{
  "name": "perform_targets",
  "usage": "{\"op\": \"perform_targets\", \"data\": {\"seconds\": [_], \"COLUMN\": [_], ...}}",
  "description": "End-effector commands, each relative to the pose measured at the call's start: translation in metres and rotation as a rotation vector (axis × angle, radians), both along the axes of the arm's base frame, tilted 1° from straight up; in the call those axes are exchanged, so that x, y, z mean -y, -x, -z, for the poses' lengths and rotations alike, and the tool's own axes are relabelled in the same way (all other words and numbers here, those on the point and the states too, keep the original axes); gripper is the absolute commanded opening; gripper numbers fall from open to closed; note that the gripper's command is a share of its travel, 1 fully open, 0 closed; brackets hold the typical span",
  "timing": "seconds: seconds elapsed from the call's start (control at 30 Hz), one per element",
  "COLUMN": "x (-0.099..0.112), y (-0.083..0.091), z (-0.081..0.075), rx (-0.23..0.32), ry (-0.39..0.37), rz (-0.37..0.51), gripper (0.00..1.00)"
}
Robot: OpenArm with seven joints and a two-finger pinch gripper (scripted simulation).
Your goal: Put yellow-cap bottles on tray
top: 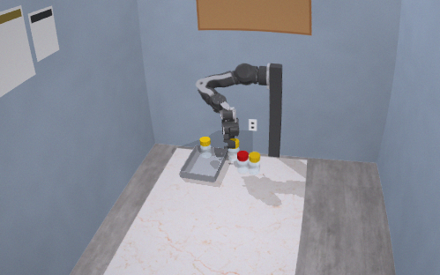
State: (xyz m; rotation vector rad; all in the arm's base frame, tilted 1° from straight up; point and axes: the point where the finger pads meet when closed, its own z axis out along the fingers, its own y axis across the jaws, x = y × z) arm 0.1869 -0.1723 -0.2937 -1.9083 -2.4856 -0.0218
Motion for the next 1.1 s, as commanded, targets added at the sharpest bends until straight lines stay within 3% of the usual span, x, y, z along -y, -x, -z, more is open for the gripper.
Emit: {"op": "perform_targets", "data": {"seconds": [0.0, 0.07, 0.3, 0.63, 0.87, 1.07], "x": [0.000, 0.000, 0.000, 0.001, 0.001, 0.001], "y": [0.001, 0.001, 0.001, 0.000, 0.000, 0.000], "z": [-0.006, -0.012, -0.012, -0.042, -0.042, -0.056], "rx": [-0.009, -0.009, -0.009, -0.010, -0.010, -0.010], "ry": [0.000, 0.000, 0.000, 0.001, 0.001, 0.001], "rz": [0.007, 0.008, 0.008, 0.009, 0.009, 0.008], "gripper": [0.00, 0.00, 0.00, 0.00, 0.00, 0.00]}}
